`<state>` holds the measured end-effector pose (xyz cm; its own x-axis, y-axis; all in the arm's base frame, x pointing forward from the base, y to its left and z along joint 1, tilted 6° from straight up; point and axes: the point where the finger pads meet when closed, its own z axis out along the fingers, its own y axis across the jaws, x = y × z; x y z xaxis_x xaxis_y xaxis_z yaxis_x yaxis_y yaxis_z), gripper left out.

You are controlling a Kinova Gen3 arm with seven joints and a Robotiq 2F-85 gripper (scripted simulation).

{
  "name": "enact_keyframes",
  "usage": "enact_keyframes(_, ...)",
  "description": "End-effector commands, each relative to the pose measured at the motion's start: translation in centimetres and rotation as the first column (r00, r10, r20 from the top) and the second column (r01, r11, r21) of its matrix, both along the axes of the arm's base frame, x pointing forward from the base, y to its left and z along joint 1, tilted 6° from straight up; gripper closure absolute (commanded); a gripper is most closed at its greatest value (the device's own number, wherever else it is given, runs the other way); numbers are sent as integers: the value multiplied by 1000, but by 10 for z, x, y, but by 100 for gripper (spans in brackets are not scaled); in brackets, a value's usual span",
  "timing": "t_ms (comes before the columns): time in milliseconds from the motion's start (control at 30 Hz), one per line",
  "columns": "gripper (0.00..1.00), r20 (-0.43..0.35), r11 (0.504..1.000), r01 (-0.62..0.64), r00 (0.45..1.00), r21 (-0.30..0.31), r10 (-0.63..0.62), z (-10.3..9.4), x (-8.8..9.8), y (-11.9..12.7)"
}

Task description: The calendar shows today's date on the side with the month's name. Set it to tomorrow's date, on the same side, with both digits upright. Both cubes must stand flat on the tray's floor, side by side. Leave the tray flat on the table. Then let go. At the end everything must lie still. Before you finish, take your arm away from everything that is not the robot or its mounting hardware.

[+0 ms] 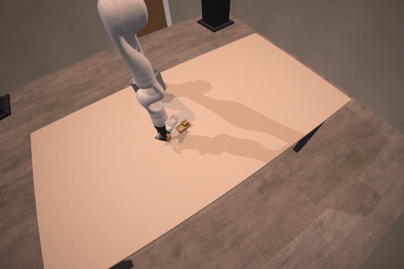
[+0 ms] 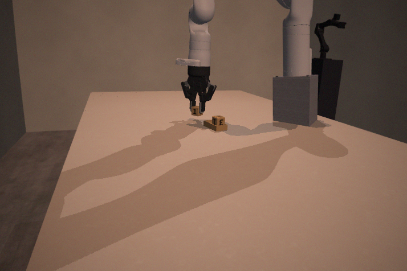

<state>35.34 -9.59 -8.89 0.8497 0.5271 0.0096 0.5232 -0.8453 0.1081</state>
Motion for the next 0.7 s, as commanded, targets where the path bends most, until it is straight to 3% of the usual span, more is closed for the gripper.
enact_keyframes(0, 74, -2, 1000, 11, 1000, 3, -11, -12, 0, 0)
enact_keyframes(667, 74, -3, 1000, 12, 1000, 3, -12, -15, -1, 0)
